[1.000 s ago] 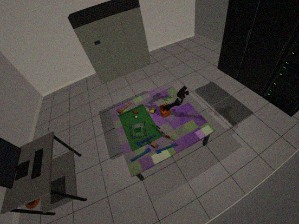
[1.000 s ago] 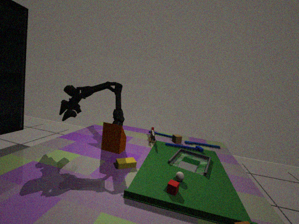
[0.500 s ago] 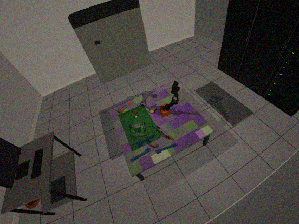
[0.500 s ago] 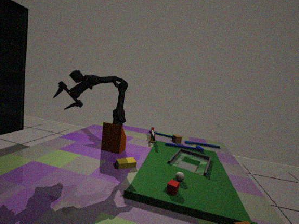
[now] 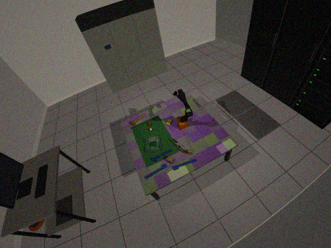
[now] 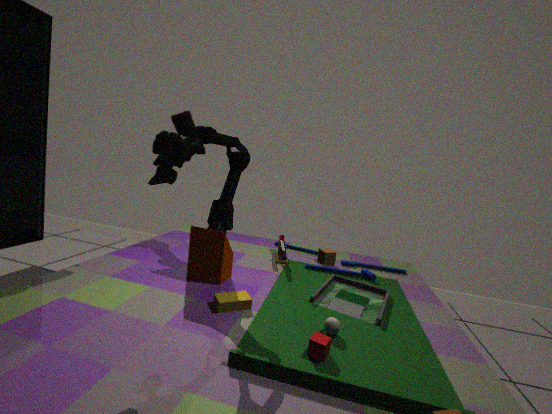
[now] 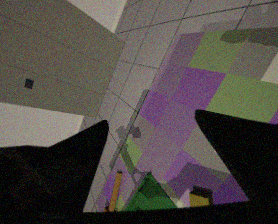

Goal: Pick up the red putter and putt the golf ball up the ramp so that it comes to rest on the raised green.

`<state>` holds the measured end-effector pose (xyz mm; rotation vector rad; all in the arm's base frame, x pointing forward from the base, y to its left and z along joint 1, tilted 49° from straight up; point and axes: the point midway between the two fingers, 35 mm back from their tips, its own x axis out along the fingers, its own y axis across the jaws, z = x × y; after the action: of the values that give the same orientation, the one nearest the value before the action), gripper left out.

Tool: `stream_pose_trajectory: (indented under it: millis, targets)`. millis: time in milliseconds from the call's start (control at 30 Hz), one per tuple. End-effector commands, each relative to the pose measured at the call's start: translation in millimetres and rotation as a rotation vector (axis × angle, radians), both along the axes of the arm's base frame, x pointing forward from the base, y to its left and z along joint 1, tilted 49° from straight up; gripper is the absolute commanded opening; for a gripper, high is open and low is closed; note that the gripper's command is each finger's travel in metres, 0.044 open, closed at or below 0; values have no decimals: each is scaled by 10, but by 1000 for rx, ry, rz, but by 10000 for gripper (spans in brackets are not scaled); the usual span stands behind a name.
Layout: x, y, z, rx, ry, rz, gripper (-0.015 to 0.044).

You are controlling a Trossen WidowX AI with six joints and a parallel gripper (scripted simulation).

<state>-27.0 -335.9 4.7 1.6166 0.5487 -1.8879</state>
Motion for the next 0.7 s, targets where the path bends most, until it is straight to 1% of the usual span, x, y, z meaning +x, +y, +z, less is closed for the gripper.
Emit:
stream_pose_trajectory:
  millis: [0,167,367,533,667]
  targets:
    - [736,127,66,35,-72,448,440]
    - [1435,402,157,48,-145,902,440]
    - [2154,925,289,40,-243,1443,440]
    - [2614,1490,416,10,-344,1884,440]
    - [2874,1996,531,-33,-438,2227,440]
